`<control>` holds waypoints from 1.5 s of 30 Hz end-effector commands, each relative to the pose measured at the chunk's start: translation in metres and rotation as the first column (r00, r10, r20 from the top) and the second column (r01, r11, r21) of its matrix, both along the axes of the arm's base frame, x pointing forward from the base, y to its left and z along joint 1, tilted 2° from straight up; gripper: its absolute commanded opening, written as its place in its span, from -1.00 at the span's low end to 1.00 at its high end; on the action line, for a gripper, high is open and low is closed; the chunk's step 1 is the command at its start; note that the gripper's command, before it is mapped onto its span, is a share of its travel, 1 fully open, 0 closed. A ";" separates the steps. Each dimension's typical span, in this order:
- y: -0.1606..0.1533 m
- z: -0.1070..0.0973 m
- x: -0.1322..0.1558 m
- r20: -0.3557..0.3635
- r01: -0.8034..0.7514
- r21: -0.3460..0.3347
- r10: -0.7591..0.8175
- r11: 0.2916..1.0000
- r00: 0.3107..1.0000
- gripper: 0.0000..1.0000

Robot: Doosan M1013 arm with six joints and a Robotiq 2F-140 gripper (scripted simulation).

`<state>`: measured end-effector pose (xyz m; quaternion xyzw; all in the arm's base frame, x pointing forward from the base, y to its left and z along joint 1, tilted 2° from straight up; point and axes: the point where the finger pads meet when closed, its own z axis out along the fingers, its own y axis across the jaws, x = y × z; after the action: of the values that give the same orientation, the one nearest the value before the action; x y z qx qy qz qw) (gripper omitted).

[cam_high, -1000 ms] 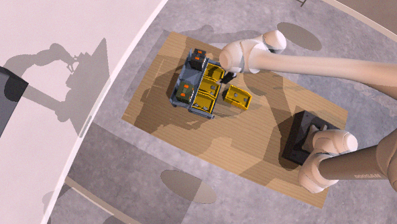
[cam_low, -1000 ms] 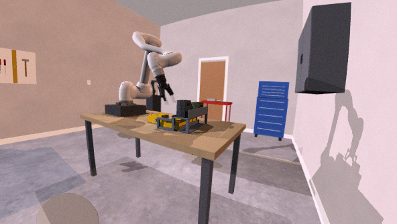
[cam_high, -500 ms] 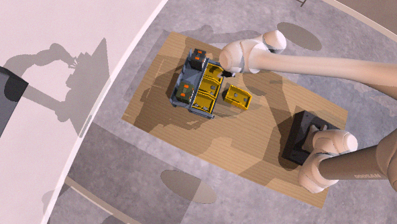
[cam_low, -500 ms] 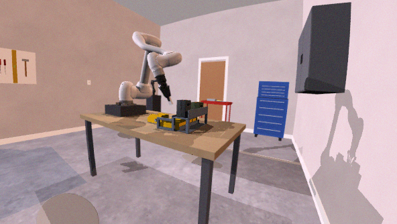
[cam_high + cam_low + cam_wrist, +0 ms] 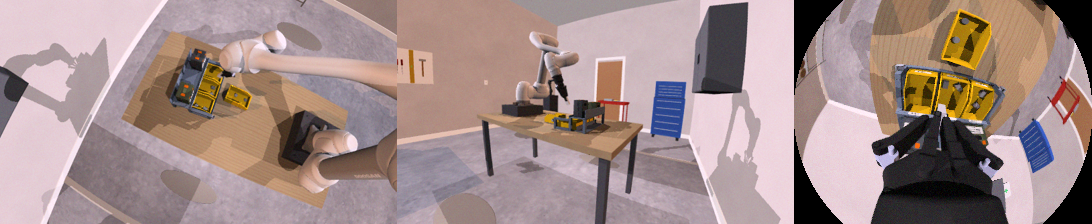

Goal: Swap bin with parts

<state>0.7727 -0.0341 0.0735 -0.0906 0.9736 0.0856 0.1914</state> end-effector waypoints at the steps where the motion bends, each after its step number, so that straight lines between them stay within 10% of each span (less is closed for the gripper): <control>1: 0.002 -0.004 0.000 -0.002 0.002 0.003 -0.002 1.000 1.000 -0.80; 13: 0.002 -0.004 0.000 -0.066 -0.001 -0.026 0.000 1.000 0.998 -0.80; 26: 0.002 -0.004 0.000 -0.310 -0.033 -0.138 -0.012 0.990 0.951 -0.80; 45: 0.003 -0.004 -0.001 -0.386 -0.048 -0.172 -0.023 0.984 0.922 -0.80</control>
<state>0.7730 -0.0321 0.0724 -0.0930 0.9955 0.0184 -0.0075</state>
